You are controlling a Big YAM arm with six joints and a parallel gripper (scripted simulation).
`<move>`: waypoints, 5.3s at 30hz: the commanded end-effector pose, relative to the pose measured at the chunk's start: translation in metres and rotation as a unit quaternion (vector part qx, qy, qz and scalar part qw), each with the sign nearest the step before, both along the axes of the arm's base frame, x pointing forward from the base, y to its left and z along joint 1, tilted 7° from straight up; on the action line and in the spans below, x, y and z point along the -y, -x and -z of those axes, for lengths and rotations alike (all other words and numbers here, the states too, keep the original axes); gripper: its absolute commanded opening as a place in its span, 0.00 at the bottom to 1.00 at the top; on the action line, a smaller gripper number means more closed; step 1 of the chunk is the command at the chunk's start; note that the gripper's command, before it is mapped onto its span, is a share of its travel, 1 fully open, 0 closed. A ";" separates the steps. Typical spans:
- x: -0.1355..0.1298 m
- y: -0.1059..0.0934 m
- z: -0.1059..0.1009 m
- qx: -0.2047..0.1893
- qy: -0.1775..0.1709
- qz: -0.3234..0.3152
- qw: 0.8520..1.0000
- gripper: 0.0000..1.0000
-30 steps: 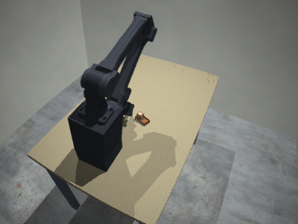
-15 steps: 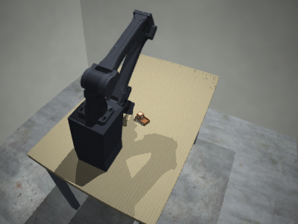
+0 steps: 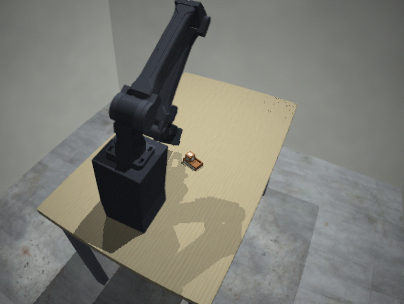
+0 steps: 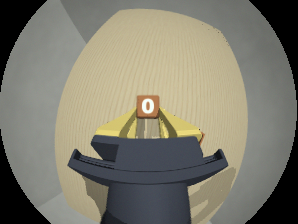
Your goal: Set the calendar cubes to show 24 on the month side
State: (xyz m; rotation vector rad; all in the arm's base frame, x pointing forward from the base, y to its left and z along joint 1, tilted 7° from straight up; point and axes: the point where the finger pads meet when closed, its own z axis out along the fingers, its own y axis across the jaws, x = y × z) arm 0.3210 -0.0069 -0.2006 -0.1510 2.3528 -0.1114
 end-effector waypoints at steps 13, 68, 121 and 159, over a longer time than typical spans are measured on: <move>-0.003 0.011 -0.019 -0.007 -0.008 0.005 1.000 0.25; -0.005 -0.015 -0.022 -0.245 0.013 0.036 0.969 0.25; -0.003 -0.015 -0.011 -0.584 0.037 0.080 0.807 0.25; -0.001 -0.019 -0.016 -0.698 0.046 0.095 0.709 0.25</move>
